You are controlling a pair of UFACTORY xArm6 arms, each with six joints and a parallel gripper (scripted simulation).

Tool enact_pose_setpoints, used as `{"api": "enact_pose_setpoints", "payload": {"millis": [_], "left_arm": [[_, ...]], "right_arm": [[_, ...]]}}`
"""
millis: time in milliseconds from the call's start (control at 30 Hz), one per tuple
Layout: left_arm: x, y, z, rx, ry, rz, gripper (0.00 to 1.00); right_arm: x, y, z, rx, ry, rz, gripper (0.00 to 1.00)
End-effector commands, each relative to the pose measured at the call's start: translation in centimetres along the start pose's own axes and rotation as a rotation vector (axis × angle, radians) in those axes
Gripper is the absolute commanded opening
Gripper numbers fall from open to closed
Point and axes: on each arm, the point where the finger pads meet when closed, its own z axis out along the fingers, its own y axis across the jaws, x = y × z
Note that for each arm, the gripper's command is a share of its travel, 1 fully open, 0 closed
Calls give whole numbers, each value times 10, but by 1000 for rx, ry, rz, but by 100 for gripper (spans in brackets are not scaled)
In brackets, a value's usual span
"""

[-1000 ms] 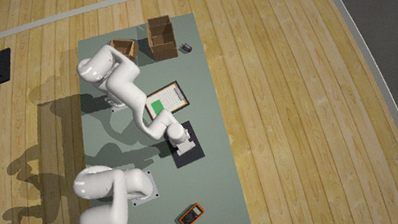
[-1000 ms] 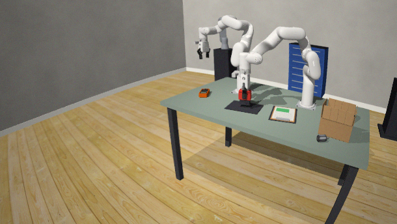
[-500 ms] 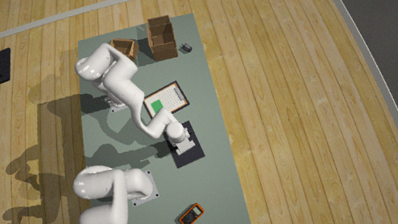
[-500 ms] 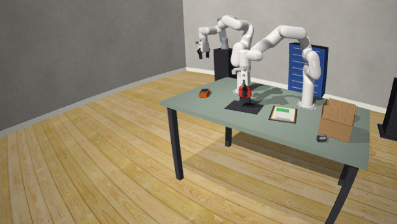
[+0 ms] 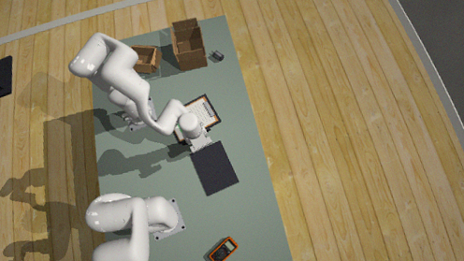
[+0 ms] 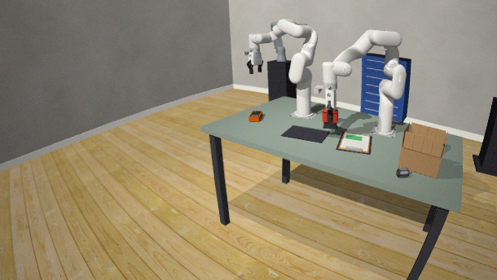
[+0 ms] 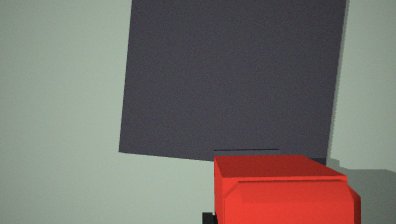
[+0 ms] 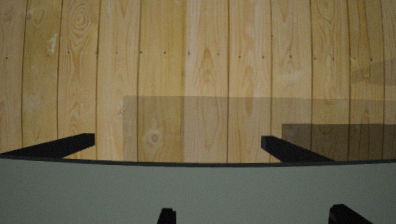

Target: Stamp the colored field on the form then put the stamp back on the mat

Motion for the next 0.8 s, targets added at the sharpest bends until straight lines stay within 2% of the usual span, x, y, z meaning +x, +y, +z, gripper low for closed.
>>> {"api": "enact_pose_setpoints", "payload": {"millis": [0, 200, 767], "left_arm": [[-66, 11, 4, 11, 32, 22, 30], [-133, 24, 12, 11, 32, 24, 30], [-155, 26, 1, 11, 32, 24, 30]], "right_arm": [[1, 0, -2, 0, 4, 0, 100], [1, 0, -2, 0, 4, 0, 100], [1, 0, -2, 0, 4, 0, 100]]}}
